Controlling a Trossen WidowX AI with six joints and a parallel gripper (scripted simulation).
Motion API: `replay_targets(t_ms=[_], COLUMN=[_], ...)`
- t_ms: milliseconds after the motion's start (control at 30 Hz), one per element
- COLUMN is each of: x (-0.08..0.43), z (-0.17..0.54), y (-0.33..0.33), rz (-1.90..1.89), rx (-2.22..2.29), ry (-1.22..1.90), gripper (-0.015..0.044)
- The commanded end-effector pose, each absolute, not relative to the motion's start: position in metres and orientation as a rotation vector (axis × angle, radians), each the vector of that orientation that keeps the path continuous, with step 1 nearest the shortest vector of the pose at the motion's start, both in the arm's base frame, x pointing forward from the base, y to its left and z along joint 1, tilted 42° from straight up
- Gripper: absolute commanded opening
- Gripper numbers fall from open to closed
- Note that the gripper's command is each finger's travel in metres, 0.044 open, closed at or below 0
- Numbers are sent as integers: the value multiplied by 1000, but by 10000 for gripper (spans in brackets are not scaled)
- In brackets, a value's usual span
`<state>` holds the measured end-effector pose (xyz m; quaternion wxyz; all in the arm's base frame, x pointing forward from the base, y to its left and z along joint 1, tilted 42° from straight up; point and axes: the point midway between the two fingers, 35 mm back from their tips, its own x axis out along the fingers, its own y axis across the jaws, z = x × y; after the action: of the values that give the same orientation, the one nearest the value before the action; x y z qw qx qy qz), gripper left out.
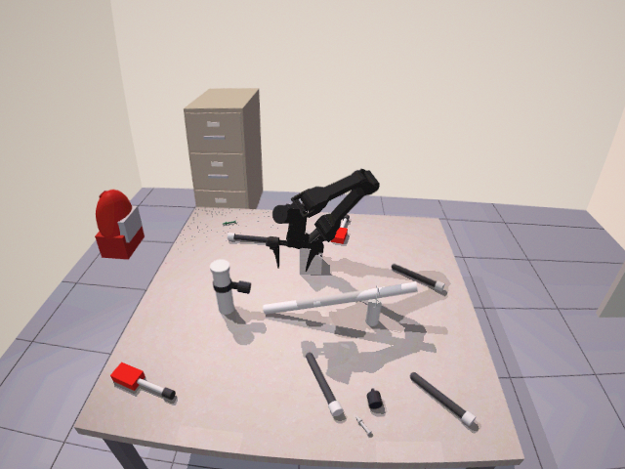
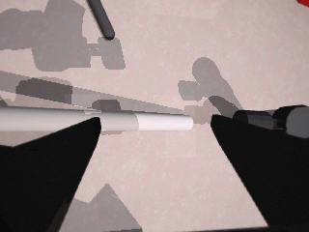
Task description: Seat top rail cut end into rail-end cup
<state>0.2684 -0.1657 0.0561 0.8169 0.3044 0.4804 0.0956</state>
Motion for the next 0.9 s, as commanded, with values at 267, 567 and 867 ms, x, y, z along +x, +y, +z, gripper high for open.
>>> replay_targets(t_ms=[267, 567, 867], x=[286, 291, 291], z=[25, 12, 12], y=[-130, -112, -112], rz=[937, 1297, 1297], rx=[-193, -556, -556], ry=[940, 735, 735], gripper=[440, 440, 440])
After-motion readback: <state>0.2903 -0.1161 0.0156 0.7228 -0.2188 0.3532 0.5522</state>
